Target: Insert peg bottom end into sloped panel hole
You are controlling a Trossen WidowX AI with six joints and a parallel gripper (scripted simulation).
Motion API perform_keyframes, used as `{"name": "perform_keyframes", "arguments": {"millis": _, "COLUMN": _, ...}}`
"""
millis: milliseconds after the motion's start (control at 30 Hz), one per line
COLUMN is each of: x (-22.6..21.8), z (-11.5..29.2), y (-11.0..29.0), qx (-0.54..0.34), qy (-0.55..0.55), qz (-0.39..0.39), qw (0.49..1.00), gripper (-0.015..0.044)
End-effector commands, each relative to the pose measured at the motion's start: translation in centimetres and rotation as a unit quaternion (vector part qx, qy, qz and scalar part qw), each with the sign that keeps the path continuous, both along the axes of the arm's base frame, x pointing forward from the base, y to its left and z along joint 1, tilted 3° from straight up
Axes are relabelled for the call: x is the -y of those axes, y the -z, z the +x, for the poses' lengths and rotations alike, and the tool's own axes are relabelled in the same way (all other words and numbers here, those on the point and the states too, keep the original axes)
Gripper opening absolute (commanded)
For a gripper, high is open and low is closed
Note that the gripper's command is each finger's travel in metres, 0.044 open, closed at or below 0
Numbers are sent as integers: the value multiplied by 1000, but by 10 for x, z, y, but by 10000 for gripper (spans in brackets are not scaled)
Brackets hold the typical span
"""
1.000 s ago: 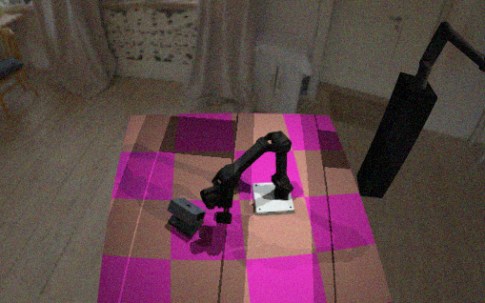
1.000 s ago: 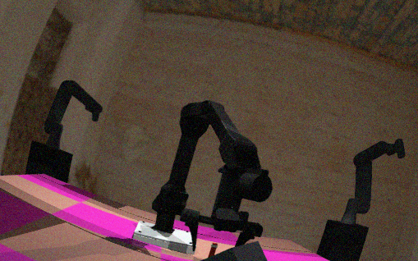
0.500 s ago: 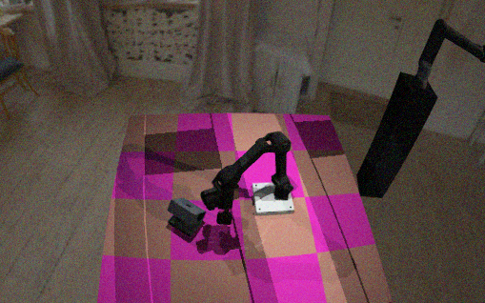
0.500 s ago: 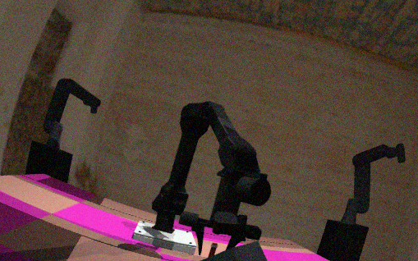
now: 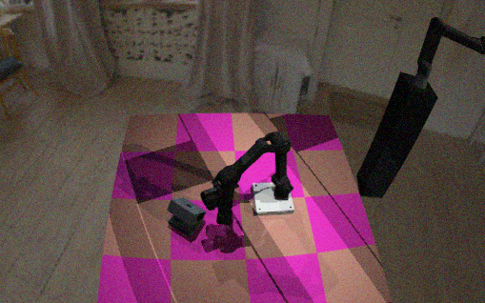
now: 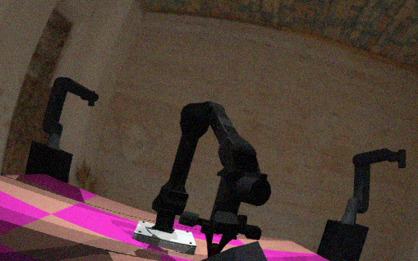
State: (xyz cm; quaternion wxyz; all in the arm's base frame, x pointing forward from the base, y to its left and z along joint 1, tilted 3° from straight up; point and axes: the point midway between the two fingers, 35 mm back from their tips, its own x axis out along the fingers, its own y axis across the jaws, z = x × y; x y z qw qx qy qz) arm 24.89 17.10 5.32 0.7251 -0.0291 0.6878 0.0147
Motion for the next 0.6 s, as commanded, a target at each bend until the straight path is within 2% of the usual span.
{"name": "perform_keyframes", "arguments": {"millis": 0, "x": -1, "z": 0, "y": -4, "qx": 0, "qy": 0, "qz": 0, "qw": 1000, "gripper": 0}}
{"name": "perform_keyframes", "arguments": {"millis": 567, "x": -4, "z": -2, "y": -67, "qx": 0, "qy": -1, "qz": -3, "qw": 1000, "gripper": 0}}
